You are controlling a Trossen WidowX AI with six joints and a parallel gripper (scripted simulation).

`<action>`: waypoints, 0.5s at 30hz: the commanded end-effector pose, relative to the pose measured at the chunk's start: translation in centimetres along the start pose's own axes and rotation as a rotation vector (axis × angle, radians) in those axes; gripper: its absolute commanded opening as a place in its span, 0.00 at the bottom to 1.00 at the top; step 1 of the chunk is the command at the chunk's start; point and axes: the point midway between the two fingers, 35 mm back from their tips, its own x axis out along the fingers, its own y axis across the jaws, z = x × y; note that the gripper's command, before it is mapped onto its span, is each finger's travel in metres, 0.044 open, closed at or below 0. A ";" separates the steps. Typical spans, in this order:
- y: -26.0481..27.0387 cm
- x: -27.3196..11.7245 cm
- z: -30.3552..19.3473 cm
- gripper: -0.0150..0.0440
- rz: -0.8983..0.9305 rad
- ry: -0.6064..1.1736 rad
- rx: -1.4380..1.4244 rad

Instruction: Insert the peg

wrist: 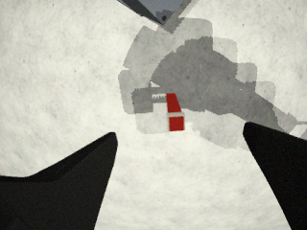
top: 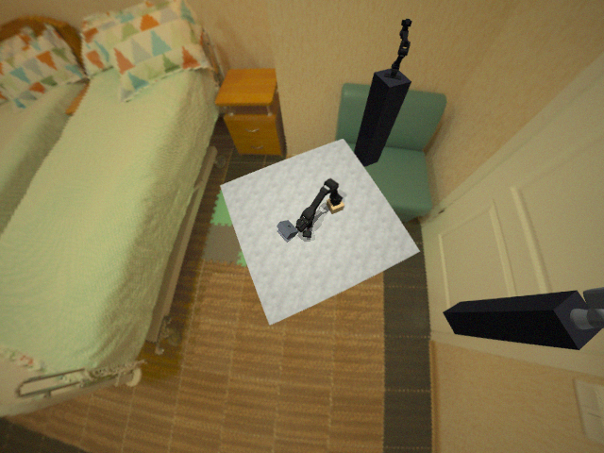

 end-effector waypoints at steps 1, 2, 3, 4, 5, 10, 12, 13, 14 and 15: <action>-0.1 0.4 -0.3 1.00 -0.010 0.018 0.006; 0.0 0.5 -0.3 1.00 -0.010 0.018 0.006; 0.0 0.6 -0.3 1.00 -0.010 0.018 0.006; 0.0 0.8 -0.3 1.00 -0.010 0.018 0.006; 0.0 0.9 -0.3 1.00 -0.010 0.018 0.006; 0.1 1.8 -0.3 1.00 -0.010 0.018 0.006; 0.1 2.1 -0.3 1.00 -0.010 0.018 0.006; 0.1 2.2 -0.3 1.00 -0.010 0.018 0.006; 0.1 2.4 -0.3 1.00 -0.010 0.018 0.006; 0.1 2.6 -0.3 1.00 -0.010 0.018 0.006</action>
